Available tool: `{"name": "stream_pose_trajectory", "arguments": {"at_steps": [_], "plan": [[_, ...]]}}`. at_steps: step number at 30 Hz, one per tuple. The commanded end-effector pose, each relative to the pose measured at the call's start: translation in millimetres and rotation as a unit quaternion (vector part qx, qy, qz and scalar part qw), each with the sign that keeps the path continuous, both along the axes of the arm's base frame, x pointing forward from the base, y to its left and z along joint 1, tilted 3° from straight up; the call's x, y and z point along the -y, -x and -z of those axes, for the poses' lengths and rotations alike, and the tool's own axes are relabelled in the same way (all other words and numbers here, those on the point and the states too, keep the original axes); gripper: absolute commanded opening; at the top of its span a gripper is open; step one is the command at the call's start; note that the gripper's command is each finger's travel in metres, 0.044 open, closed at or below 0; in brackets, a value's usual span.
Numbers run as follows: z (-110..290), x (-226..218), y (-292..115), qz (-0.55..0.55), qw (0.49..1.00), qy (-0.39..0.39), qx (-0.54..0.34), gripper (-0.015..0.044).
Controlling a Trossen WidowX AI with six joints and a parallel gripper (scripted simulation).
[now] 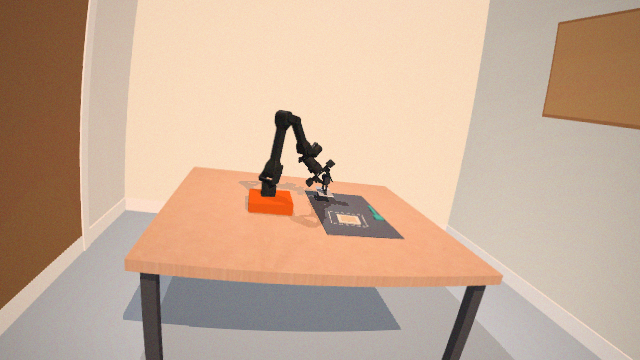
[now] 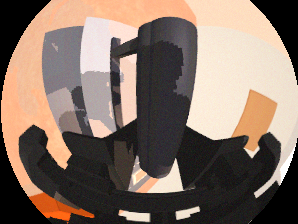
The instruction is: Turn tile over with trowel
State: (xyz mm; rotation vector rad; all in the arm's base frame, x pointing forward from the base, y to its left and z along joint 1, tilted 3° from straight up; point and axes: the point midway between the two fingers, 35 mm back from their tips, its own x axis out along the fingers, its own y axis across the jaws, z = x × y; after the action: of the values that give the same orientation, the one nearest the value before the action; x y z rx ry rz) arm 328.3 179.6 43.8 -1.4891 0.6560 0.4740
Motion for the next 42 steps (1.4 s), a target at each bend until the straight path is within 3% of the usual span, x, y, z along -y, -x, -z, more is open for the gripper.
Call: {"name": "stream_pose_trajectory", "arguments": {"at_steps": [1, 20, 31, 42], "plan": [[4, 0, -1, 0.004, 1.0, -0.002, 0.005, 0.0], [32, 1, 0, 0.004, 1.0, -0.002, 0.004, 0.0], [32, 1, 0, 0.004, 1.0, -0.002, 0.004, 0.0289], [30, 1, 2, 0.004, 1.0, -0.002, 0.004, 0.03]]}}
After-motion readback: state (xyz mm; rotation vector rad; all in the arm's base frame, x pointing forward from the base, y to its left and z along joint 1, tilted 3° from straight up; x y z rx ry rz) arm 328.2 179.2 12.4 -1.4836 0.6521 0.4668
